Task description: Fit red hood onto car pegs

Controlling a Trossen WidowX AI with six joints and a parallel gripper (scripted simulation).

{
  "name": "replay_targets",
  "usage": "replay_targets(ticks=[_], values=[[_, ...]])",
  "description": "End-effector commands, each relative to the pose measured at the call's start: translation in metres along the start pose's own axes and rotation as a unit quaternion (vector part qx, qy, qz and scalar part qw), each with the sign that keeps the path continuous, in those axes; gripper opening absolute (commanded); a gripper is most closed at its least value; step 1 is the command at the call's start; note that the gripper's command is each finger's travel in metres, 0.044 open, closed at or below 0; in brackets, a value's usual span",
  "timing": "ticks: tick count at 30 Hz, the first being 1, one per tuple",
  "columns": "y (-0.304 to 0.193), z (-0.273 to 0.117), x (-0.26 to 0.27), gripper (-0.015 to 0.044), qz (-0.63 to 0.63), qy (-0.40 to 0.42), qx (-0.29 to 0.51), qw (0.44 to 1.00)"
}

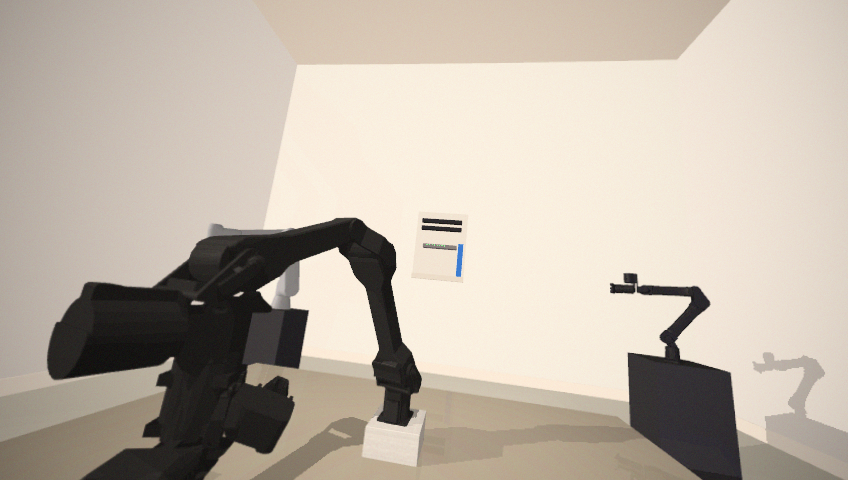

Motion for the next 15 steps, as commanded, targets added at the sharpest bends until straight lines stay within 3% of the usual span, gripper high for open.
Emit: replay_targets(ticks=[1, 15], values=[[-0.0006, -0.0005, 0.0031, 0.0000, -0.002, 0.000, 0.001, 1.000], [-0.0033, -0.0008, 0.0106, 0.0000, -0.002, 0.000, 0.002, 1.000]])
Point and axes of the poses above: the point midway between the two fingers, 35 mm back from their tips, its own z axis out along the fingers, its own x axis across the jaws, y = z × x, the point moved 9 cm from there along -z, back along the fingers, and after that the axes turned 14 degrees about z, right-handed, at the moved point
